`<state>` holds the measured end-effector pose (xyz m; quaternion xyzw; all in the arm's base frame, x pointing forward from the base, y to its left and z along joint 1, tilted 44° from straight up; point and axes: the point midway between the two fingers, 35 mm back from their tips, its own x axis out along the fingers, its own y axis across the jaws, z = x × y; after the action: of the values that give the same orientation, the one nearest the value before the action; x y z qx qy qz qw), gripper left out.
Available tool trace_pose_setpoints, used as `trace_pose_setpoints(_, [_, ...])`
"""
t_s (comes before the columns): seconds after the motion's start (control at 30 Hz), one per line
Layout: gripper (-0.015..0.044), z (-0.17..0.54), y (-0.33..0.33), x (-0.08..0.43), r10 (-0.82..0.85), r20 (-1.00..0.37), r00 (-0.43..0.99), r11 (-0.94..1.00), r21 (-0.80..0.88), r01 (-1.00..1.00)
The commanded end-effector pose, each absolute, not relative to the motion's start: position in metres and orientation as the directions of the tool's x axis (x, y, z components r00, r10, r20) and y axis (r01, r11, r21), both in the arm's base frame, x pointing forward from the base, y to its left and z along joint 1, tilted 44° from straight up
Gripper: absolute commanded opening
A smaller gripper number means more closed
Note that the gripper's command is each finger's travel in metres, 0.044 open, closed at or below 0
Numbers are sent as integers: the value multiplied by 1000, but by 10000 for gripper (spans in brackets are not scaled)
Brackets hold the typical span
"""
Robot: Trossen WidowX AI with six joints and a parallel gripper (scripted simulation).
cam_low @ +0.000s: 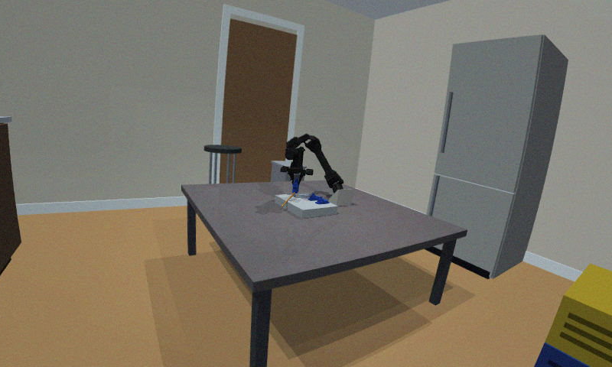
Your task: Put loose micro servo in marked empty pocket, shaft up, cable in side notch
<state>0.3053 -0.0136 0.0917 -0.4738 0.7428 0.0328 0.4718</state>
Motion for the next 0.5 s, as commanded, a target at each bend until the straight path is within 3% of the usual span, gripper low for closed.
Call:
trace_pose_setpoints(0.0, [0, 92, -13, 305, -675, -731, -103, 482, -331, -811])
trace_pose_setpoints(0.47, [0, 92, -13, 305, -675, -731, -103, 167, -16, -986])
